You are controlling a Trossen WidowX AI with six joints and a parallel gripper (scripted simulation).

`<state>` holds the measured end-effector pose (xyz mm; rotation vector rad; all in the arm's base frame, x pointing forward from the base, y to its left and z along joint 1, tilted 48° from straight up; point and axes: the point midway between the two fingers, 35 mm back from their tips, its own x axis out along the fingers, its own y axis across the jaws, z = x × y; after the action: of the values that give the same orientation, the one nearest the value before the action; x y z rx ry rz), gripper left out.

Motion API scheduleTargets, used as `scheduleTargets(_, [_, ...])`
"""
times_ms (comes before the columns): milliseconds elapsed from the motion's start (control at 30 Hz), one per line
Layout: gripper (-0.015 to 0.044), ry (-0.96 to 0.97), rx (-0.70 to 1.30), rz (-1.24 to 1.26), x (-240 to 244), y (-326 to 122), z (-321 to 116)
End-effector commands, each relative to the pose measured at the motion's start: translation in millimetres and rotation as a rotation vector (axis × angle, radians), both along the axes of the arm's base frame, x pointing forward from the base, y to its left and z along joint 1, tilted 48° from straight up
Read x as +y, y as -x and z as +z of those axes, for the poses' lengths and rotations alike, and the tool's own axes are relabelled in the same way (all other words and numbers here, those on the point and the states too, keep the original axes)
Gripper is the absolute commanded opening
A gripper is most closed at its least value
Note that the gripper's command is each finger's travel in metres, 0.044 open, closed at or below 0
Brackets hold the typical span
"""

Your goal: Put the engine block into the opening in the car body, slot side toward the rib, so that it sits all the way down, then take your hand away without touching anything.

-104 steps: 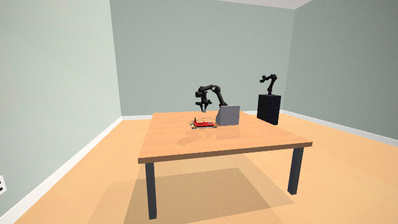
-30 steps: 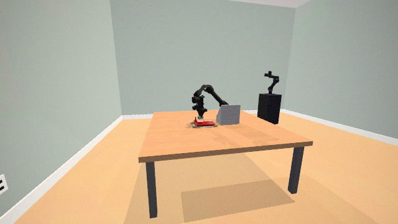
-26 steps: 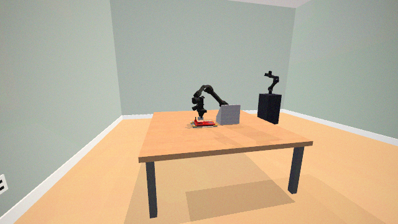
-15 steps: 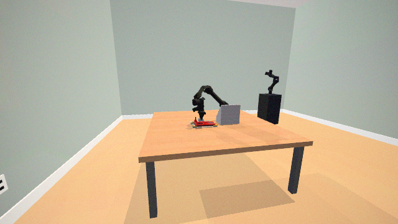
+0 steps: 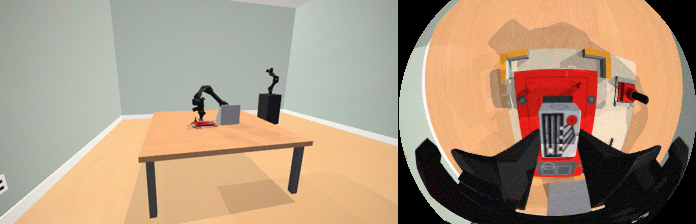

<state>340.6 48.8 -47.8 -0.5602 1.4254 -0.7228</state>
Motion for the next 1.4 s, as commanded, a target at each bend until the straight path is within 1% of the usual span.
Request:
scheduleTargets(0, [0.0159,-0.002,0.018,0.014,0.2,0.3,-0.7])
scheduleTargets(567, [0.0159,-0.002,-0.015,-0.016,0.4,0.7,-1.4])
scheduleTargets(800, [0.0159,-0.002,-0.015,-0.016,0.4,0.7,-1.4])
scheduleTargets(1067, [0.0159,-0.002,0.030,0.026,-0.7,0.7,-2.2])
scheduleTargets(1367, [0.0159,-0.002,0.005,0.002,-2.1,0.6,-3.3])
